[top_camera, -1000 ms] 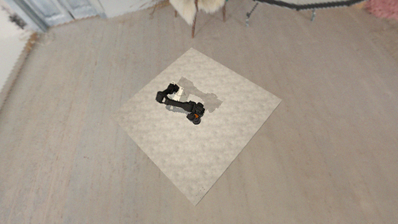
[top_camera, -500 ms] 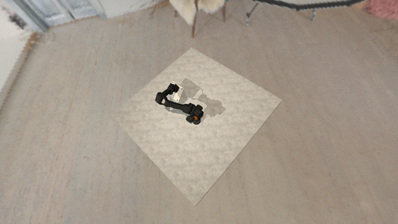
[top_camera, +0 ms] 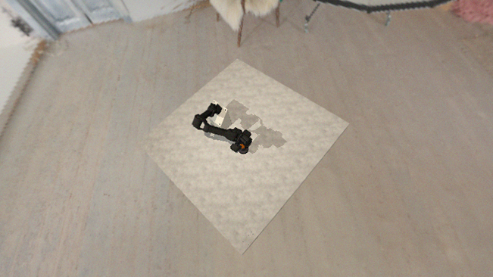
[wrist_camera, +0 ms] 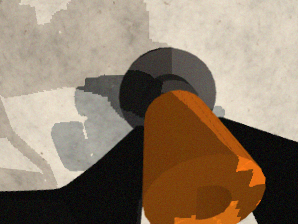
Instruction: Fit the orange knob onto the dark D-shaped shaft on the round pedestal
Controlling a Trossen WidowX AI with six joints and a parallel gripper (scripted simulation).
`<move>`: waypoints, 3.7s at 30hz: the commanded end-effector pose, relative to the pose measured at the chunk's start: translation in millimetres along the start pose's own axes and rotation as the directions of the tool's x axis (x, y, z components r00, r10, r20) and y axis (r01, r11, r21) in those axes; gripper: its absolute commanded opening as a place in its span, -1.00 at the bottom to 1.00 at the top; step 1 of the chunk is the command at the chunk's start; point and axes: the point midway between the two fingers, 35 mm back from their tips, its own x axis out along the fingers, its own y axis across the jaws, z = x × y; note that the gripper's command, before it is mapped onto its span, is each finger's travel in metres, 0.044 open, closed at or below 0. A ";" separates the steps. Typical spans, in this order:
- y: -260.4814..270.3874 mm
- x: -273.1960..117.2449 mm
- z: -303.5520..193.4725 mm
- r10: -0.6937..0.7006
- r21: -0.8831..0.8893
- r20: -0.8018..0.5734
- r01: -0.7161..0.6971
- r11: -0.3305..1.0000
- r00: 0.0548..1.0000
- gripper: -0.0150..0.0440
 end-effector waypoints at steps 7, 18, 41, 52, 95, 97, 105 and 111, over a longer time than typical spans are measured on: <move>0.2 2.5 -0.2 -0.004 -0.003 0.000 0.004 1.000 1.000 -0.49; 0.2 2.3 -0.2 -0.004 -0.007 0.000 0.004 1.000 1.000 -0.49; 0.2 2.6 -0.2 -0.004 -0.024 0.000 0.004 1.000 1.000 -0.49; -0.3 -2.9 0.5 -0.004 -0.003 0.000 0.004 1.000 1.000 -0.49; 0.2 1.6 0.1 -0.004 -0.108 0.000 0.004 0.994 1.000 -0.49; 0.3 2.0 0.1 -0.004 -0.108 0.000 0.004 0.994 1.000 -0.49; 0.5 2.4 0.1 -0.004 -0.108 0.000 0.004 0.994 1.000 -0.49; 0.9 -1.5 -0.1 -0.004 -0.108 0.000 0.004 0.994 1.000 -0.49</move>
